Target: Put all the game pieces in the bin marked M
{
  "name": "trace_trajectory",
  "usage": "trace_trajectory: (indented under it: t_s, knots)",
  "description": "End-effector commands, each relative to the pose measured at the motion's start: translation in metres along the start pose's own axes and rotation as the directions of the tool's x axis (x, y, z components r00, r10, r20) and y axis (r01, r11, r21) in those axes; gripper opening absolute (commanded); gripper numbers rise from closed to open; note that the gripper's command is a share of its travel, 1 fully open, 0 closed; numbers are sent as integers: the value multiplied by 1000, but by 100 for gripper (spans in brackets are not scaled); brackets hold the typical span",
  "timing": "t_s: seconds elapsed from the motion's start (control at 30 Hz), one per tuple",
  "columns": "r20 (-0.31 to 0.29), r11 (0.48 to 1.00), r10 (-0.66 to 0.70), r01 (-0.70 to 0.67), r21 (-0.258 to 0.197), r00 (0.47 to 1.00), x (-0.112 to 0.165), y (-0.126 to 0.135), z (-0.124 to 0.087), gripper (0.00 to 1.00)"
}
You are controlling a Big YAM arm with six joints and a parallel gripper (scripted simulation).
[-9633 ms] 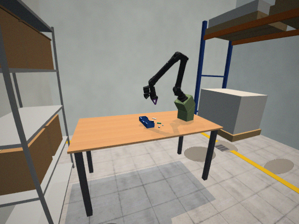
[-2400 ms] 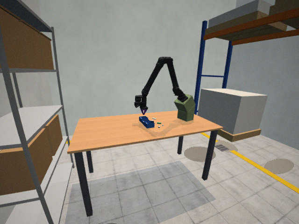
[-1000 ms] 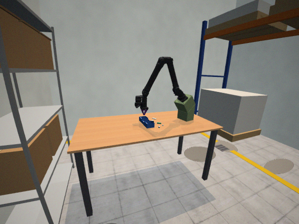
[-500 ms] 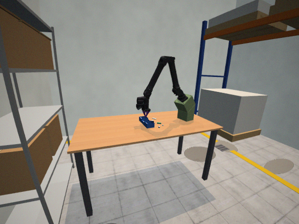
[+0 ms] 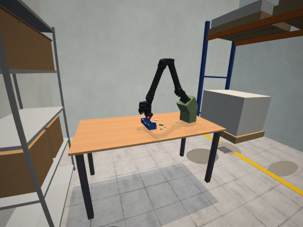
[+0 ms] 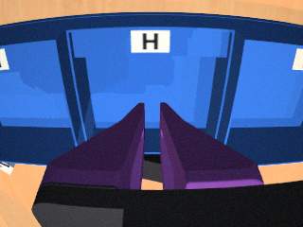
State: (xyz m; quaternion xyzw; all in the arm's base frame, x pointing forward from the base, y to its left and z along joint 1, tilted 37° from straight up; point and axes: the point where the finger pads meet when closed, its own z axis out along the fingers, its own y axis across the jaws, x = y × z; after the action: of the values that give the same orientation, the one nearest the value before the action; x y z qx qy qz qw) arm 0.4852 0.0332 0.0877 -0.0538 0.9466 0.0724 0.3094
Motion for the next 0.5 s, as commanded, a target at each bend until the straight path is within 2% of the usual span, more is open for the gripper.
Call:
trace_trajectory:
  t_s: [0.0, 0.37, 0.47]
  knots:
    - [31, 1000, -1, 1, -5, 1000, -19, 6, 10, 8]
    - [28, 1000, 0, 0, -6, 1000, -17, 6, 30, 8]
    - [5, 1000, 4, -4, -6, 1000, -8, 6, 31, 8]
